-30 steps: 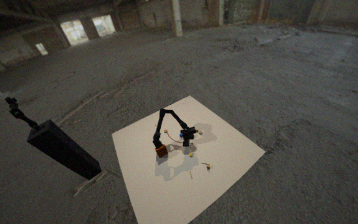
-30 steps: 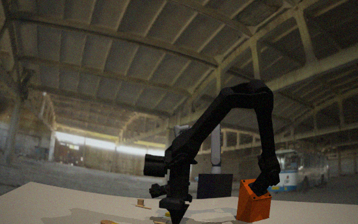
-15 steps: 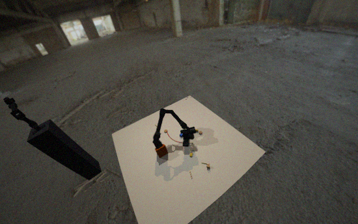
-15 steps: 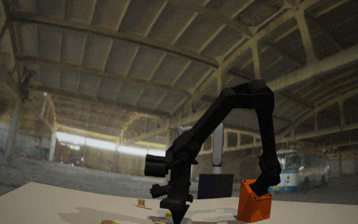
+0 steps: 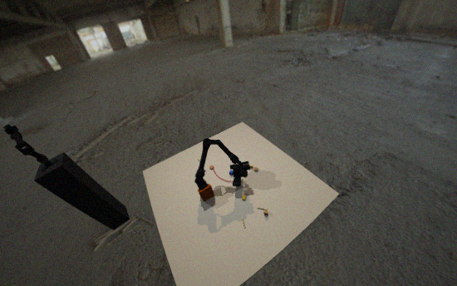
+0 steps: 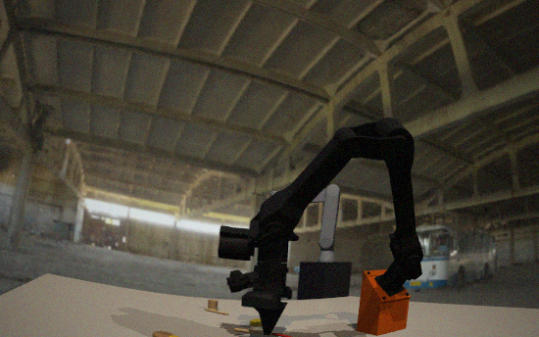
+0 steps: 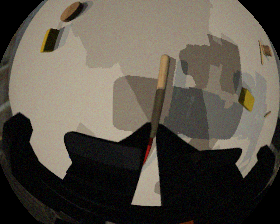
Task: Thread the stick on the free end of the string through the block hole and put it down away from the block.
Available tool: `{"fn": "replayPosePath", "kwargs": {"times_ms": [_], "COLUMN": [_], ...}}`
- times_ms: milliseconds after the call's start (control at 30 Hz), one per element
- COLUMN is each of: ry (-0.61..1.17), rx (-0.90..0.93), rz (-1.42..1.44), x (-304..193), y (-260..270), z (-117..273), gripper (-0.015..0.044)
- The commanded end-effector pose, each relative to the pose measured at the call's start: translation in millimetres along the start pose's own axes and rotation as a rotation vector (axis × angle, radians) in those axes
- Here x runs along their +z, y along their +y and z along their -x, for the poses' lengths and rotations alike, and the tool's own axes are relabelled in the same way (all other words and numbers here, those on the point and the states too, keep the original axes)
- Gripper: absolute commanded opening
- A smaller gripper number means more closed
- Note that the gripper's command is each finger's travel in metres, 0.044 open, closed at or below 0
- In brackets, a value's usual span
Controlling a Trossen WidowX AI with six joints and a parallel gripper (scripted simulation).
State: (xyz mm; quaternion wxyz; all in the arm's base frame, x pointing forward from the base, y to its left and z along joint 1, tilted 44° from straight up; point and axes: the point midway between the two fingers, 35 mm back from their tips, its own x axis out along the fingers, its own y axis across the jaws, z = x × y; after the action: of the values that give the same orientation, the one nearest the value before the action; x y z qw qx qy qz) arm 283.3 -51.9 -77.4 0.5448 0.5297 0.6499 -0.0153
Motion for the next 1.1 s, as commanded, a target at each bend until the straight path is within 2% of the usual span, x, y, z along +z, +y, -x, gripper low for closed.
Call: {"fn": "replayPosePath", "kwargs": {"times_ms": [0,1067], "ry": [-0.011,-0.011], "rx": [-0.001,-0.002], "rz": [0.011,0.011], "x": [4,2], "y": [1,1], "z": [8,47], "gripper": [0.0000,0.0000]}}
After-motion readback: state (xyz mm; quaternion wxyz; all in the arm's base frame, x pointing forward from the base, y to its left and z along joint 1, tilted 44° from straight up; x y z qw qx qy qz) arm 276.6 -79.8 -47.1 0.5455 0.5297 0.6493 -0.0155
